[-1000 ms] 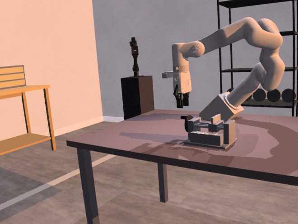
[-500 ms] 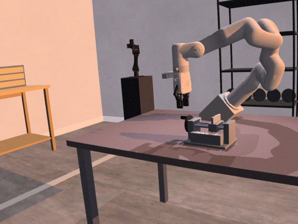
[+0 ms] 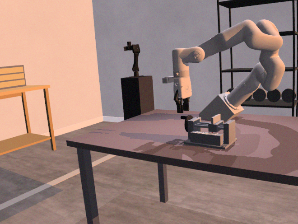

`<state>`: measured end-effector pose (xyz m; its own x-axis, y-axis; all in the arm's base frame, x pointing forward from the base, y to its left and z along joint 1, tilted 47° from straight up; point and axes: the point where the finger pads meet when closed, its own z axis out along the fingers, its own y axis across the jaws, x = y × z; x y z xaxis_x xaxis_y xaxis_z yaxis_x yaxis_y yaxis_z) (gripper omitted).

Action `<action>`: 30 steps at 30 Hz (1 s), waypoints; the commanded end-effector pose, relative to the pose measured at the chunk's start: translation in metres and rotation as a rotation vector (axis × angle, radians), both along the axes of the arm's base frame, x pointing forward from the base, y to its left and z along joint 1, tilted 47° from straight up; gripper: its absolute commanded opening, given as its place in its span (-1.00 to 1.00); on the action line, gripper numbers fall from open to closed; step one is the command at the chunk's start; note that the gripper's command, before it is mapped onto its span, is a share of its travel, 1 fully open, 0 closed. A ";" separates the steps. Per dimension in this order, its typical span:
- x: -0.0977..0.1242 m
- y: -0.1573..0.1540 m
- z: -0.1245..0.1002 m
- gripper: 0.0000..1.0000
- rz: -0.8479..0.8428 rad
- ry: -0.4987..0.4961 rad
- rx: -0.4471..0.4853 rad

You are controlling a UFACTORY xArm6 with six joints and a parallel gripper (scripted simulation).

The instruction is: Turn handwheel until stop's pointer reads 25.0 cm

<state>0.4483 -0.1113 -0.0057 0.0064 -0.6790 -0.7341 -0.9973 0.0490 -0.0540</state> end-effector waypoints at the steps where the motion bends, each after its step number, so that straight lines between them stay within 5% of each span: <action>1: 0.002 0.009 -0.009 0.13 -0.002 -0.004 -0.002; 30: 0.005 0.033 -0.031 0.13 -0.002 -0.004 -0.002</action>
<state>0.4522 -0.0773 -0.0373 0.0067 -0.6792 -0.7339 -0.9973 0.0494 -0.0548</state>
